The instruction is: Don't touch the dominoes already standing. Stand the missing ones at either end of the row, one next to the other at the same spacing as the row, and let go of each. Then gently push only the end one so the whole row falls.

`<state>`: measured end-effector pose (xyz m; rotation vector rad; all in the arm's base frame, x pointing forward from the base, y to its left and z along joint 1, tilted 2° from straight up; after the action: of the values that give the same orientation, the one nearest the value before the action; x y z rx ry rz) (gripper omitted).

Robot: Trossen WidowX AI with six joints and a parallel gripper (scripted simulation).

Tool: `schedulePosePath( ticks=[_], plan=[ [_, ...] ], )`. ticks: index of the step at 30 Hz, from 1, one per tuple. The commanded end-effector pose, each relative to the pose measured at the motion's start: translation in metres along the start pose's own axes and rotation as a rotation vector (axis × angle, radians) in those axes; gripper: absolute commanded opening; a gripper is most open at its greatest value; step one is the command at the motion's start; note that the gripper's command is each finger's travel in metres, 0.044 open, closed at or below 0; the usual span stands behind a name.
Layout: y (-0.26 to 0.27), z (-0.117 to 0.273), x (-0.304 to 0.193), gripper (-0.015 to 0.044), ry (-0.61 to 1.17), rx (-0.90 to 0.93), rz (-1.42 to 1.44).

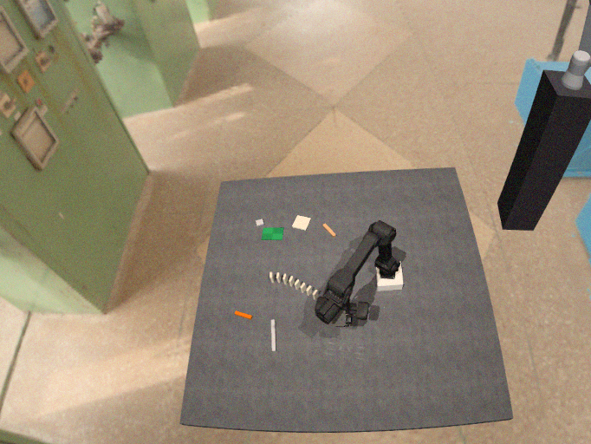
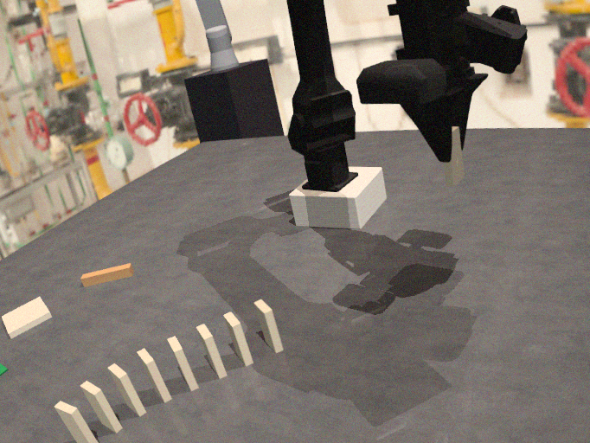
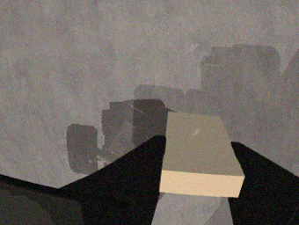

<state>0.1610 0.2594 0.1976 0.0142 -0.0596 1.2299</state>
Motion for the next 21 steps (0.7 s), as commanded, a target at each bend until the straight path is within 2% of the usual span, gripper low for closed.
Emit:
schedulePosePath(
  ticks=[1, 10, 13, 21],
  plan=[
    [-0.033, 0.002, -0.012, 0.0107, 0.001, -0.004, -0.351],
    [-0.127, 0.003, -0.072, 0.0107, -0.005, -0.012, -1.609],
    [-0.145, 0.003, -0.09, 0.0107, -0.008, -0.013, -1.901],
    [-0.148, 0.003, -0.094, 0.0107, -0.009, -0.013, -1.954]
  ],
)
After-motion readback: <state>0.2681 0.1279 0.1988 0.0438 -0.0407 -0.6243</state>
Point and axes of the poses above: the point midway between the two fingers, 35 mm back from their tips, its own z axis back along the fingers, its own y axis across the jaws, x = y × z, the point moved 4 cm from there along z, back along the fingers, and after that the axes turned 15 degrees about -z, right-handed, at the moved point
